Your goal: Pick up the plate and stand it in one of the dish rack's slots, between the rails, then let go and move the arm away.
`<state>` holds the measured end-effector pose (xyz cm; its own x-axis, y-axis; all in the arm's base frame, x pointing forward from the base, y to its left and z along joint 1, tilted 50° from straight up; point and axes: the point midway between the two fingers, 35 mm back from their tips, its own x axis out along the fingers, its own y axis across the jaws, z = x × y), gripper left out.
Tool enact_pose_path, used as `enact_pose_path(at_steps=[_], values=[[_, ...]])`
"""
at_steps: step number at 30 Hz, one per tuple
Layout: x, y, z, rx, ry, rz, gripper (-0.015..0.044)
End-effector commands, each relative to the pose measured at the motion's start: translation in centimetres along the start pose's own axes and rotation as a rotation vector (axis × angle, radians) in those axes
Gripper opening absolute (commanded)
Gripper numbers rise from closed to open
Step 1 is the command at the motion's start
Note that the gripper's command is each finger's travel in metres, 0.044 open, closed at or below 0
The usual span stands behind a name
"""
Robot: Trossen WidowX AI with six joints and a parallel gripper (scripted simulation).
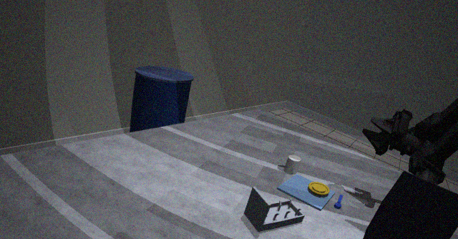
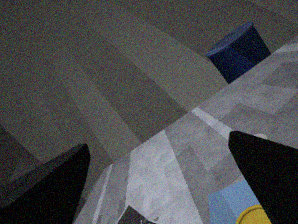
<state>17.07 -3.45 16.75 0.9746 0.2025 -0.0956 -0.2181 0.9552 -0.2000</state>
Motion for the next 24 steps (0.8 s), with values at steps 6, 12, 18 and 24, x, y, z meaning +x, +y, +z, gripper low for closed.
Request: enact_pose_path(at_steps=[6, 12, 18, 24], values=[[0.6, -1.1, -0.9, 0.093, 0.104, -0.024, 0.04], [1.2, -2.3, -2.3, 0.199, 0.257, -0.057, 0.04], [1.8, -3.4, -4.0, 0.282, 0.419, -0.091, 0.04], [2.3, -4.4, -5.8, 0.336, 0.591, -0.131, 0.04]])
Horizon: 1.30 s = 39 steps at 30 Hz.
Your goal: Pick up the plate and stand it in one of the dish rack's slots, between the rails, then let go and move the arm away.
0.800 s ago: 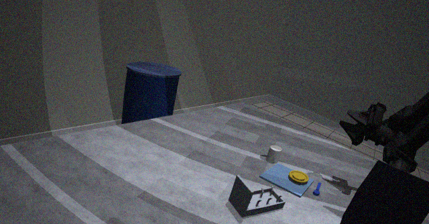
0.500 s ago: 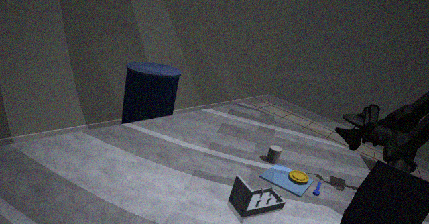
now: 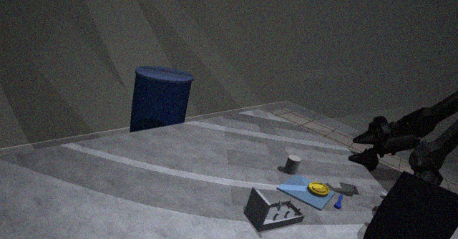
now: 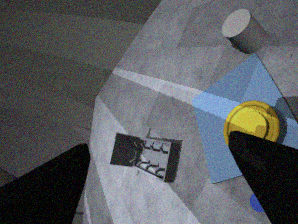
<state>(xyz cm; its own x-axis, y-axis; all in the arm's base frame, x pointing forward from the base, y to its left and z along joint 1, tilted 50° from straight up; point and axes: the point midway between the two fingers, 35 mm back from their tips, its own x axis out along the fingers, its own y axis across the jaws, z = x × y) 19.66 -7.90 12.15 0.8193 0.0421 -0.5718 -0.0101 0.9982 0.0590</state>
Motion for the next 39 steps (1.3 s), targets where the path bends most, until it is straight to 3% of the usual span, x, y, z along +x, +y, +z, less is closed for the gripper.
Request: enact_pose_path(at_steps=[1, 23, 39], values=[[0.7, -0.7, -0.3, 0.024, 0.094, -0.034, 0.04], [4.9, -4.6, -2.8, -0.031, 0.65, -0.372, 0.04], [8.2, -5.4, -1.6, -0.302, 0.85, -0.725, 0.04]])
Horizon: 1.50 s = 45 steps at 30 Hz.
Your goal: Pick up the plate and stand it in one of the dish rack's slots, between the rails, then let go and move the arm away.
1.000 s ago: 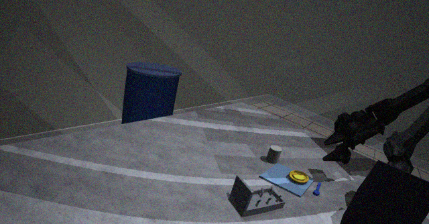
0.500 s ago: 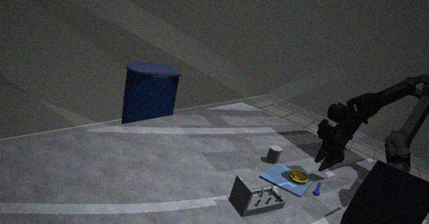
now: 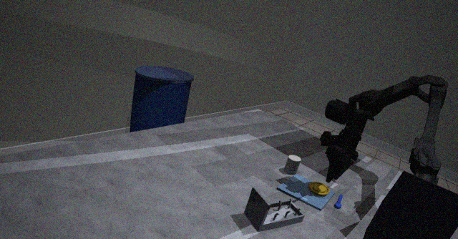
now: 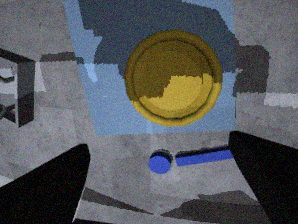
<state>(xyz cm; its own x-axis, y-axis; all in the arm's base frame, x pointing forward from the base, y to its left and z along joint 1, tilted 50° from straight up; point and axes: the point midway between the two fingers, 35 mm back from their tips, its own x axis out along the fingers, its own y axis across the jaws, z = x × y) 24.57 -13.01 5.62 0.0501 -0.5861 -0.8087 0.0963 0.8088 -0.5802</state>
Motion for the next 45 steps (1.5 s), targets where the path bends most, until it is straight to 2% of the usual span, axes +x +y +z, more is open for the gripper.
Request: enact_pose_path(at_steps=[1, 7, 45], values=[[-0.3, 0.1, 1.3, -0.037, 0.006, -0.104, 0.04], [-0.6, 0.6, 2.7, -0.086, 0.007, -0.239, 0.04], [4.6, -0.7, 2.8, -0.086, 0.007, -0.24, 0.04]])
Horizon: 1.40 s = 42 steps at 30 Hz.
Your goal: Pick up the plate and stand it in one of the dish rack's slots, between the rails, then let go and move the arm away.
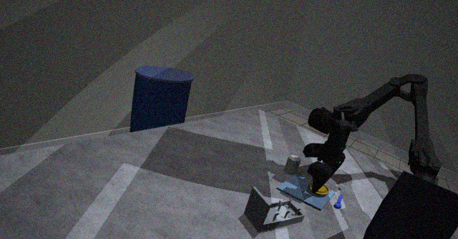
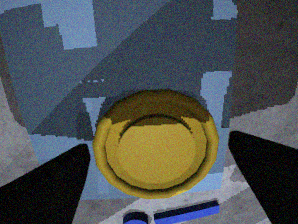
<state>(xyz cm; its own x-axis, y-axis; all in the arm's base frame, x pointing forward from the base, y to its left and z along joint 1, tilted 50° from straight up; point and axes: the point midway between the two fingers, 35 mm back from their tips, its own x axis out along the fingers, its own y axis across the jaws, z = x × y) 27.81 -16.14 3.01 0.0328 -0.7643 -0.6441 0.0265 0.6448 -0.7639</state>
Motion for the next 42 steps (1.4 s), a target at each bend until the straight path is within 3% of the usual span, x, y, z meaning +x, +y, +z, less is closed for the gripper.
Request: enact_pose_path(at_steps=[1, 13, 24, 36, 42], values=[[0.6, 0.2, -0.3, -0.007, 0.004, 0.004, 0.04], [1.0, 0.2, -0.4, -0.007, 0.004, 0.003, 0.039], [1.0, 0.2, -0.4, -0.007, 0.004, 0.003, 0.0317], [-3.3, 1.0, 0.9, -0.006, 0.001, 0.031, 0.0002], [-6.2, 1.4, 1.2, -0.006, 0.002, 0.04, 0.0]])
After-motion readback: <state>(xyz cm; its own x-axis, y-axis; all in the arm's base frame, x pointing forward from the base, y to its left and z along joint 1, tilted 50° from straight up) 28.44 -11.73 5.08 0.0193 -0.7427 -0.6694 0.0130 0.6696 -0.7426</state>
